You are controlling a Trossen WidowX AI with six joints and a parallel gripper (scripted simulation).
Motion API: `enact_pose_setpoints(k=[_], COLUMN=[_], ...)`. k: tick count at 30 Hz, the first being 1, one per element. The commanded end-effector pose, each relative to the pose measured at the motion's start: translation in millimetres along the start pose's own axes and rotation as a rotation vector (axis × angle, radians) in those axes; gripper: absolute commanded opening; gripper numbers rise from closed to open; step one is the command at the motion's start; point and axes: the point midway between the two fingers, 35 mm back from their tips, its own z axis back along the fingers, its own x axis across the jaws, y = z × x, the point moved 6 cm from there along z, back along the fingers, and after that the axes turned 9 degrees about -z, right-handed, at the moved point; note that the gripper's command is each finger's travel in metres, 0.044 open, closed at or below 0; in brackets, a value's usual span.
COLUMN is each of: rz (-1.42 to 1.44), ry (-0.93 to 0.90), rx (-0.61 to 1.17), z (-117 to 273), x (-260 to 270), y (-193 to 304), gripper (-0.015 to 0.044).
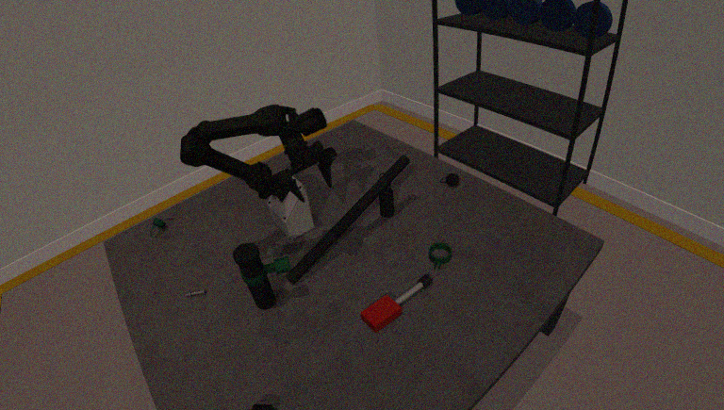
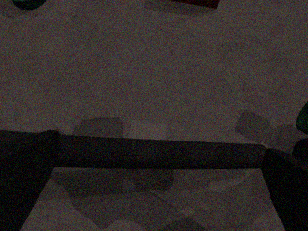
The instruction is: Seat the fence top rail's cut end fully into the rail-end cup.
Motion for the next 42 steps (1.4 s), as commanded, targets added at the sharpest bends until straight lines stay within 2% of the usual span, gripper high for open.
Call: enact_pose_setpoints(k=[1, 14, 22, 42], rz=[0.12, 0.946, 1.202, 1.232], ry=[0.014, 0.12, 0.161, 0.165], rx=[-0.004, 0.048, 0.109, 0.117], z=[-5.2, -33.0, -38.9, -39.4], x=[-12.5, -101.7, -133.5, -136.8], y=[-7.2, -36.8, -38.0, -37.9], gripper=[0.044, 0.044, 0.044, 0.044])
